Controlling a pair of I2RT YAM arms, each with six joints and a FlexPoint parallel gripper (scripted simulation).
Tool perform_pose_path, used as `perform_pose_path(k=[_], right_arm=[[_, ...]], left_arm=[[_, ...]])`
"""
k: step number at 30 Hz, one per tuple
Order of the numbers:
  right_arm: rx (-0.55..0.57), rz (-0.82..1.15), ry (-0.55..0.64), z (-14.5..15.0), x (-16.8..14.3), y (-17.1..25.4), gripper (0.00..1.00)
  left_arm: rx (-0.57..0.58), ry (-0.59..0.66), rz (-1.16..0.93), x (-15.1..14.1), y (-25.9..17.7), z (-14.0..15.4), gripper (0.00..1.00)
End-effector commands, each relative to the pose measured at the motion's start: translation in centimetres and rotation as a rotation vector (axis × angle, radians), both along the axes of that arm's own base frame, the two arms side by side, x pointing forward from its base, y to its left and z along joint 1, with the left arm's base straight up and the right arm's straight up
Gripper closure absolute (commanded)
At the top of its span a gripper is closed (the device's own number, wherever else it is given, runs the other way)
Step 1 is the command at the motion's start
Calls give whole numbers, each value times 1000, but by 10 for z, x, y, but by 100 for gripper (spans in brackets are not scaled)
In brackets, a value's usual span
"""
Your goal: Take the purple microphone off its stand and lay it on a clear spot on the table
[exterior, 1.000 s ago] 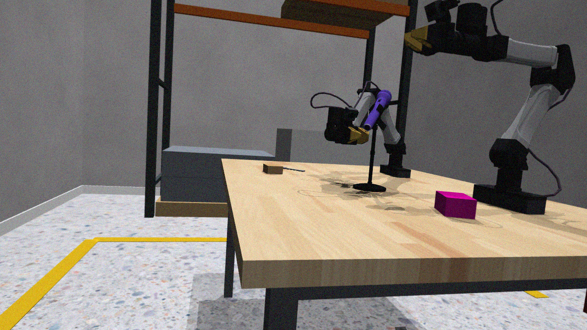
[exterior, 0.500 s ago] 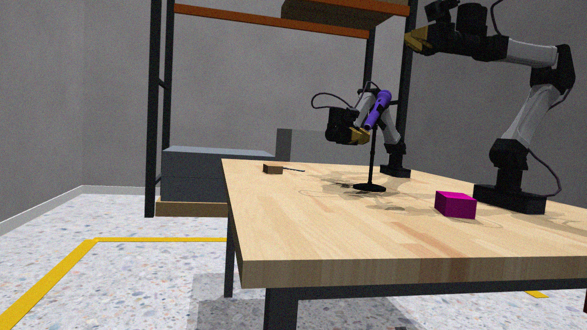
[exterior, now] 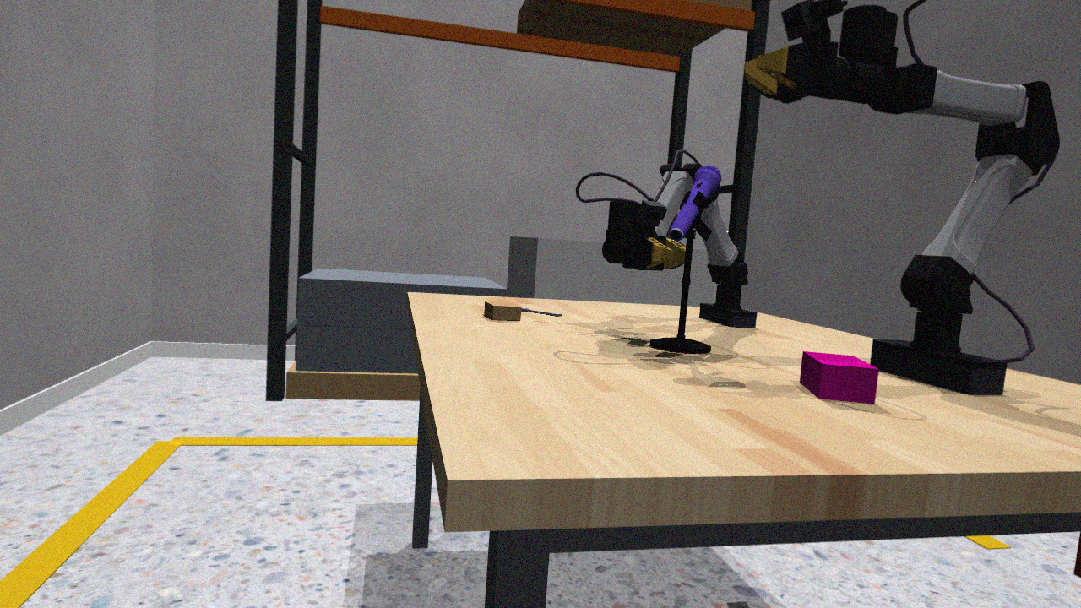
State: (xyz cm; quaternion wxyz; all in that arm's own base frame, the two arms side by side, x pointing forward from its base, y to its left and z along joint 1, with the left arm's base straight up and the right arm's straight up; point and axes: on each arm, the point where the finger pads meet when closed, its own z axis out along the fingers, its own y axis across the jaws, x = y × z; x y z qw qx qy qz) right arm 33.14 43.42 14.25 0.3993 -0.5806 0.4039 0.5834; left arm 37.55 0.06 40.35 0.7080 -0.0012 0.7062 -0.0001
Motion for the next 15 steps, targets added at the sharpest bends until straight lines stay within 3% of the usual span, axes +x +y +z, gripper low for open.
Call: perform_pose_path(k=[1,12,14,15], right_arm=[[25,-15,-41,14,5,10,68],[25,-16,-40,13,1,23,68],[54,-16,-78,37,0,23,68],[45,-16,-66,29,0,25,68]], left_arm=[[2,-52,19,-8,5,23,68],[2,-52,19,-8,5,23,68],[2,-52,19,-8,5,23,68],[2,-52,19,-8,5,23,68]])
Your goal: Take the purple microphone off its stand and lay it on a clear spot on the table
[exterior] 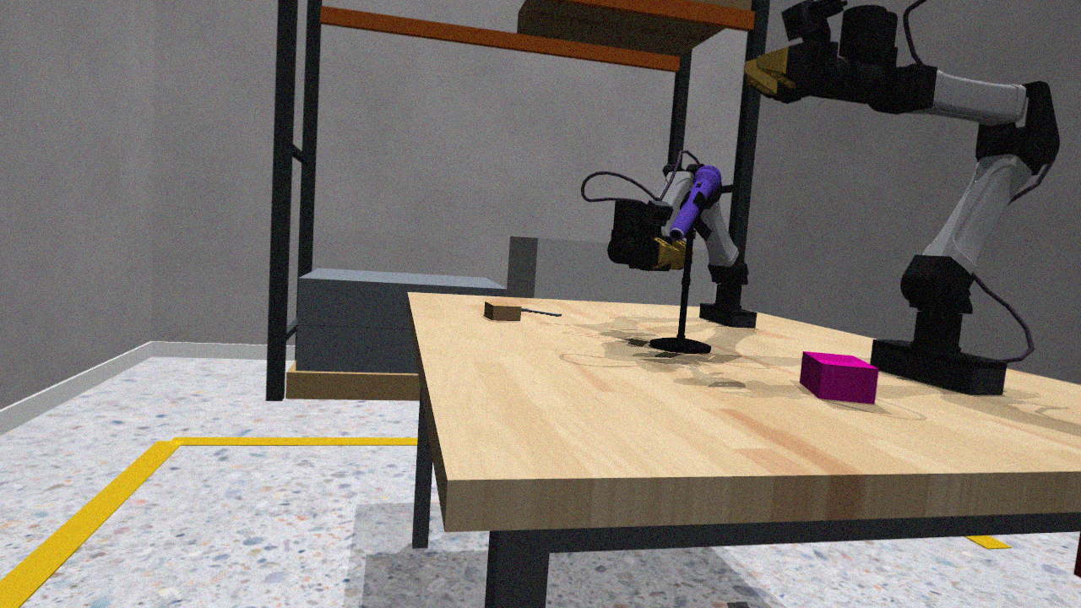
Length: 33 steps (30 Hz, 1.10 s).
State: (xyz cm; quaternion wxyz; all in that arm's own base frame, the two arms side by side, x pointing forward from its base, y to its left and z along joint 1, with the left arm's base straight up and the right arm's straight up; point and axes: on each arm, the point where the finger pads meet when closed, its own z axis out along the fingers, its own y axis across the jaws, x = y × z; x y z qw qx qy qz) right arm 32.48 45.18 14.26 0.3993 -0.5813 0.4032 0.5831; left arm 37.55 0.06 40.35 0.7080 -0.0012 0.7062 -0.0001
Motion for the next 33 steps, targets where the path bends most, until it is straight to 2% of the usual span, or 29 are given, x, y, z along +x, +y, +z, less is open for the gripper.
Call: perform_pose_path(k=[1,2,3,4,5,7,11,12,21,22,33], right_arm=[[32,-17,-47,19,6,9,68],[21,-17,-34,10,6,11,68],[31,-17,-46,18,5,12,68],[24,-17,-37,12,5,14,68],[40,-17,-57,25,4,14,68],[29,-17,-43,13,4,18,68],[29,-14,-43,16,0,25,68],[40,-14,-55,24,-1,24,68],[51,-24,-69,28,4,21,68],[46,-26,-63,26,5,21,100],[30,-15,-35,18,0,26,100]], left_arm=[[2,-52,19,-8,5,23,68],[2,-52,19,-8,5,23,68],[2,-52,19,-8,5,23,68],[2,-52,19,-8,5,23,68],[2,-52,19,-8,5,23,68],[2,-52,19,-8,5,23,68],[2,-52,19,-8,5,23,68],[2,-52,19,-8,5,23,68],[2,-52,19,-8,5,23,68],[2,-52,19,-8,5,23,68],[2,-52,18,-8,5,23,68]])
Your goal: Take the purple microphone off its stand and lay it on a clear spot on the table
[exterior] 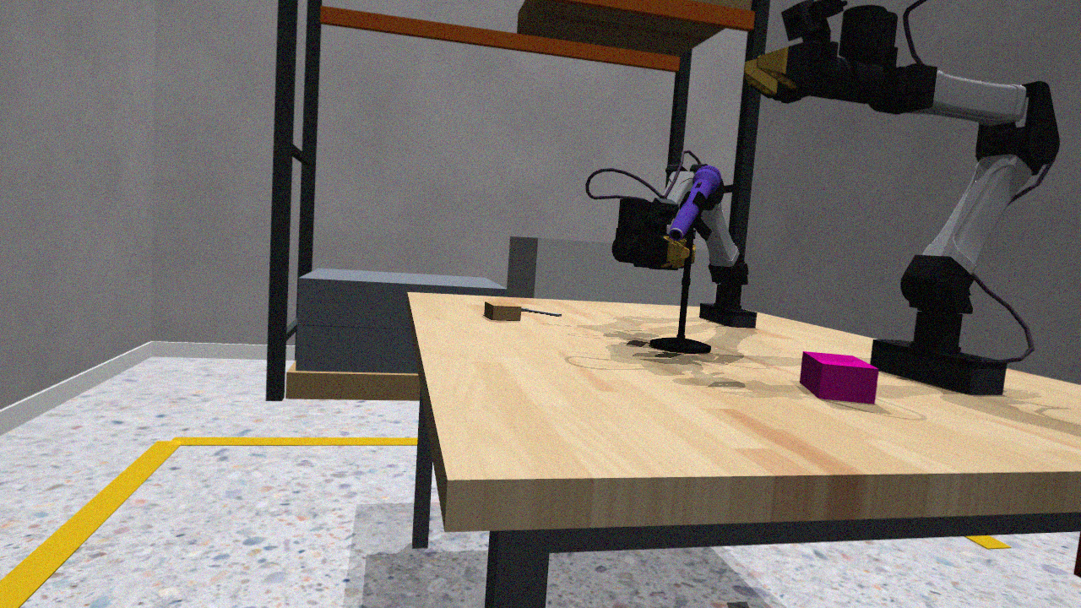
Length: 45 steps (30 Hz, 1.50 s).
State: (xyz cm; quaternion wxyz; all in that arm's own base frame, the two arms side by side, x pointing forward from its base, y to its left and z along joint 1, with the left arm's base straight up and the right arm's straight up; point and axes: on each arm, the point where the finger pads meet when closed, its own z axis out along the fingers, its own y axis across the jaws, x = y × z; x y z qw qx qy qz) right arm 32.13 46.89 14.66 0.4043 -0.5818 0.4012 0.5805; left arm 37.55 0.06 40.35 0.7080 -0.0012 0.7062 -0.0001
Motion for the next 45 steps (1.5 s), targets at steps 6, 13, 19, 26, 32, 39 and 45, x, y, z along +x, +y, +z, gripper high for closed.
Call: perform_pose_path(k=[6,13,19,26,32,39,45], right_arm=[[17,-11,-16,12,4,9,100],[17,-13,-17,12,4,9,100],[16,-12,-15,12,3,10,100],[16,-12,-15,12,3,10,100],[16,-12,-15,12,3,10,100],[16,-12,-15,12,3,10,100],[16,-12,-15,12,3,10,100]], left_arm=[[2,-52,18,-8,5,23,68],[2,-52,18,-8,5,23,68],[2,-52,18,-8,5,23,37],[27,18,-40,4,-10,-2,37],[147,67,-133,4,-30,-21,37],[374,102,-339,-1,-76,-44,37],[539,113,-521,-12,-113,-67,37]])
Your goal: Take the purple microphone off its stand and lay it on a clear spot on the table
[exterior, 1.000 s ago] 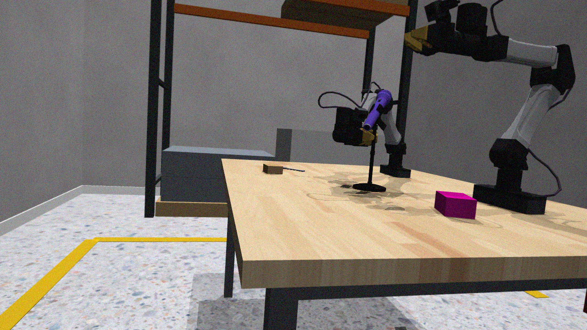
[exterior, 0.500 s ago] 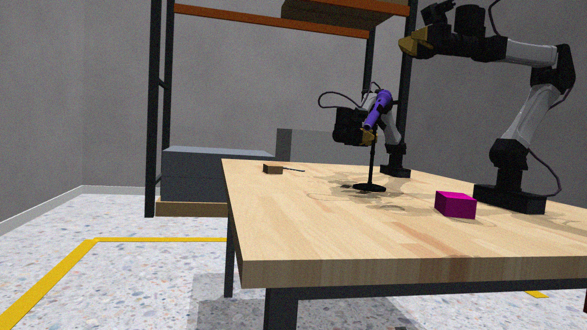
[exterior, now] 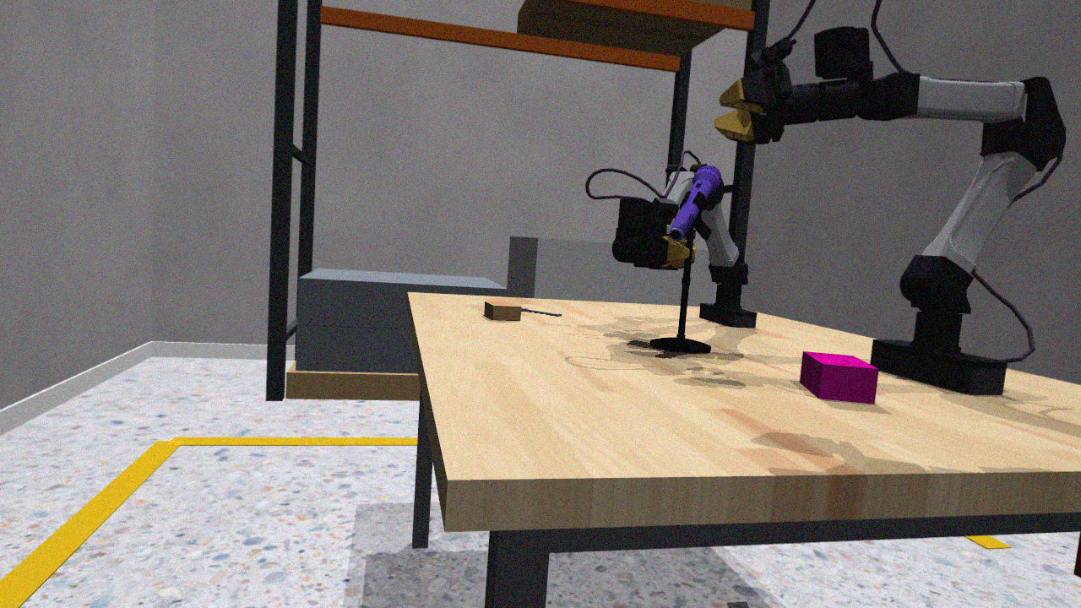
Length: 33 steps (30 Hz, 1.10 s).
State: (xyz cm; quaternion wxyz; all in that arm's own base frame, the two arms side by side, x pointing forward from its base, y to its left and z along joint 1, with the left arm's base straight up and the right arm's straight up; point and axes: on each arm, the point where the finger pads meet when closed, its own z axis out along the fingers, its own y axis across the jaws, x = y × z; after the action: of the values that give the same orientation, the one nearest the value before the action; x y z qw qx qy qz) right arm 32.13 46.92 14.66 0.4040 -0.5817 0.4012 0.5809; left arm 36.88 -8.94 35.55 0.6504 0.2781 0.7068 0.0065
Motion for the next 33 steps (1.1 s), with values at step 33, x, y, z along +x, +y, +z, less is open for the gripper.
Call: perform_pose_path(k=[33], right_arm=[[16,-13,-16,12,3,9,100]], left_arm=[[568,-132,-853,-86,-136,-84,37]])
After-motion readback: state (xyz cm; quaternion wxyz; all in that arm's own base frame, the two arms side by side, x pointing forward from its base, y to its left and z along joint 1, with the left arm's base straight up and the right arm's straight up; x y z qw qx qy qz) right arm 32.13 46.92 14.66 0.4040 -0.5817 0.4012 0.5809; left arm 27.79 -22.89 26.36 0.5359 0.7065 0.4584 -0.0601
